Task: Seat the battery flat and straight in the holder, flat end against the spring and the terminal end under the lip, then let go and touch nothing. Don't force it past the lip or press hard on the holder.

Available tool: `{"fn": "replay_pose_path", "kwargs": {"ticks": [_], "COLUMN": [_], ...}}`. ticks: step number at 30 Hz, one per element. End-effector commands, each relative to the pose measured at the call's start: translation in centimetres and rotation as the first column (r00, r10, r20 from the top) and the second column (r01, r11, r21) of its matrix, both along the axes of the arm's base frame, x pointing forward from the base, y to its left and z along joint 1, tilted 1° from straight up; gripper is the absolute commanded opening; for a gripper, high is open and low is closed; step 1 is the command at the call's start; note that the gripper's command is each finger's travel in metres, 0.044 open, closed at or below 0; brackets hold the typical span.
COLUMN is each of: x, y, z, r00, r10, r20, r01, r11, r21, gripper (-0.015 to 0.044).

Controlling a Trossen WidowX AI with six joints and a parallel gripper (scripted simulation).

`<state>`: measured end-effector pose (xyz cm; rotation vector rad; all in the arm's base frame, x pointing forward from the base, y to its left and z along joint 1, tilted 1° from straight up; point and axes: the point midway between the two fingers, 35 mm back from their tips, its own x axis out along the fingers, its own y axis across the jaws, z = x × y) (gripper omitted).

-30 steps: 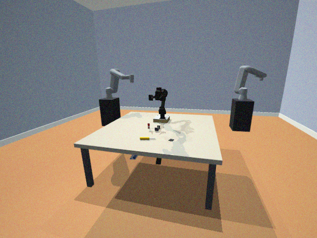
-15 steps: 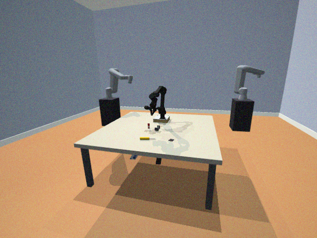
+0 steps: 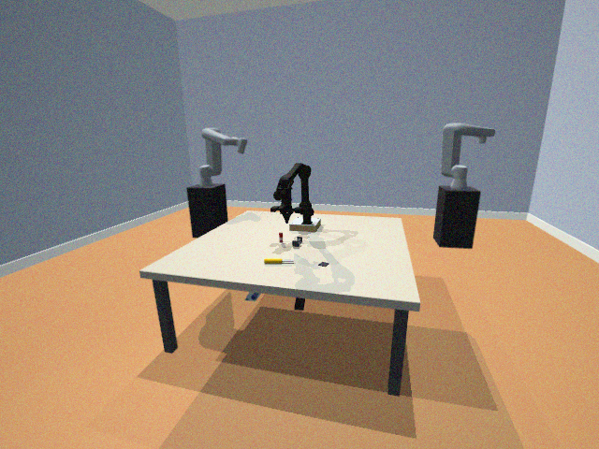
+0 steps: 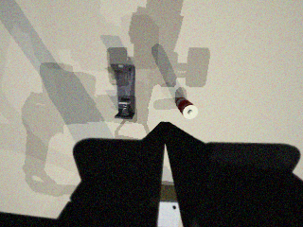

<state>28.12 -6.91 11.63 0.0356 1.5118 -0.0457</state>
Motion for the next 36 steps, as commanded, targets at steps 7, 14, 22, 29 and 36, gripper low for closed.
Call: {"fn": "replay_pose_path", "kwargs": {"ticks": [7,14,22,29,36], "x": [0.1,0.0,0.1,0.1,0.0], "y": [-0.2,-0.4,-1.7,-2.8,-4.0], "z": [-7.3,-7.9,-7.9,-7.8,-7.8], "r00": [1.000,1.000,1.000,1.000,1.000], "r10": [0.005,0.005,0.005,0.005,0.005], "r20": [-0.021,-0.021,-0.022,-0.022,-0.022], "r01": [-0.005,-0.005,-0.005,-0.005,-0.005], "r11": [1.000,1.000,1.000,1.000,1.000], "r21": [-0.001,-0.001,-0.002,-0.003,-0.004], "gripper": [0.0000,0.0000,0.0000,0.0000,0.0000]}}
